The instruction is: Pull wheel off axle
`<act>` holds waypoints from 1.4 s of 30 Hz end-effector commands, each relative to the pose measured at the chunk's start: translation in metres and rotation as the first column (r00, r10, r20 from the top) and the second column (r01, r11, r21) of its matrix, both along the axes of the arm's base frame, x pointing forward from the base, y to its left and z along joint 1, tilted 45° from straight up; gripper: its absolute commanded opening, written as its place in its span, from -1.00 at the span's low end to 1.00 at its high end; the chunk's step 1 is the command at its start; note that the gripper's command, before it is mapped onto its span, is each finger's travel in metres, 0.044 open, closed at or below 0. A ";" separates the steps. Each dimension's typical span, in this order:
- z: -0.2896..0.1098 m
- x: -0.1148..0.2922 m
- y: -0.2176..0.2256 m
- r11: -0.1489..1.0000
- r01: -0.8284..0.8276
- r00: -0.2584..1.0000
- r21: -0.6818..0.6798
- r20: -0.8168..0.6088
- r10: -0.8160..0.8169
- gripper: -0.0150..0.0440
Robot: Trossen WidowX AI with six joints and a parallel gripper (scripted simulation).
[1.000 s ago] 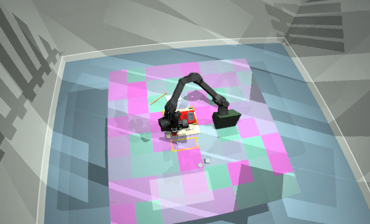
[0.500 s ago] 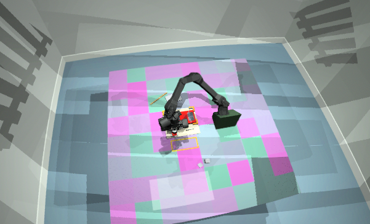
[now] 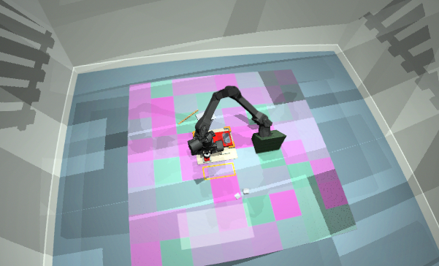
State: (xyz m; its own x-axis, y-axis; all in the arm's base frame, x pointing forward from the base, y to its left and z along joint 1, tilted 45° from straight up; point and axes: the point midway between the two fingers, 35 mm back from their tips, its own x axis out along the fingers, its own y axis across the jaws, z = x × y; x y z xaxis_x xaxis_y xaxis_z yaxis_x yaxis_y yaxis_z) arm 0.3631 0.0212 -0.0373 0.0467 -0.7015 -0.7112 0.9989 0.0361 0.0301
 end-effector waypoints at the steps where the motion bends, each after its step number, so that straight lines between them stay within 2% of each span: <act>1: 0.004 0.000 0.005 1.000 -0.005 1.000 0.006 0.007 0.005 -0.49; 30: 0.011 0.000 0.011 1.000 -0.009 1.000 0.005 0.008 0.009 -0.49; 42: 0.035 -0.006 0.037 1.000 -0.009 1.000 0.007 0.008 0.009 -0.49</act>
